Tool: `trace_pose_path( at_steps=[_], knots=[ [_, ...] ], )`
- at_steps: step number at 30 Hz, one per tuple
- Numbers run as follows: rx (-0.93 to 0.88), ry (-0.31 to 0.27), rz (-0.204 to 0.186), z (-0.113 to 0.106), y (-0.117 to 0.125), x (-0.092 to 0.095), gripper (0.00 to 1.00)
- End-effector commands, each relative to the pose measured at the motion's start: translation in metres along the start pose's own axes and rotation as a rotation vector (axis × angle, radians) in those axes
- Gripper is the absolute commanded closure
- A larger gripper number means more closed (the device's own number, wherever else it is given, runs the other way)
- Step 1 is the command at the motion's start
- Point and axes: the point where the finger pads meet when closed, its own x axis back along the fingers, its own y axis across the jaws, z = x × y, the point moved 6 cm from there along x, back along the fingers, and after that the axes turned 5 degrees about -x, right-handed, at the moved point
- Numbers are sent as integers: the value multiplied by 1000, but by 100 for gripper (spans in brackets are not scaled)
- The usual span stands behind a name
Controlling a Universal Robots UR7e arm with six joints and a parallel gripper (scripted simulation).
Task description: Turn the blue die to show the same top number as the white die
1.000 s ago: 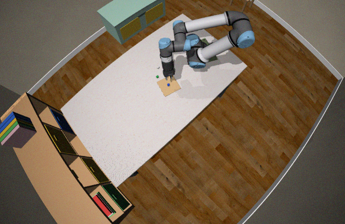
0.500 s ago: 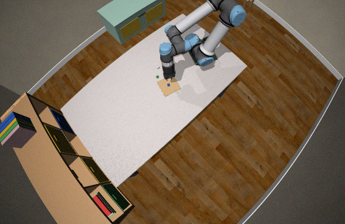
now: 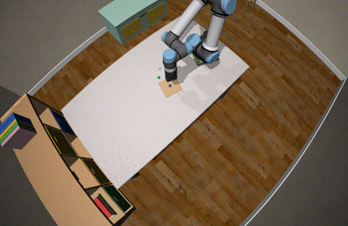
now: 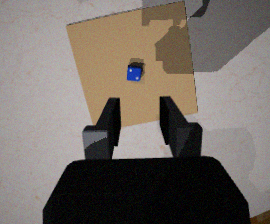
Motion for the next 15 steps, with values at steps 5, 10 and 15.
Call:
trace_pose_path(
  at_steps=[5,10,15],
  knots=[
    [-12,62,13,-5,-1,2,36],
    [-11,65,14,-5,-1,2,36],
    [-11,67,15,-6,-1,2,36]
  ],
)
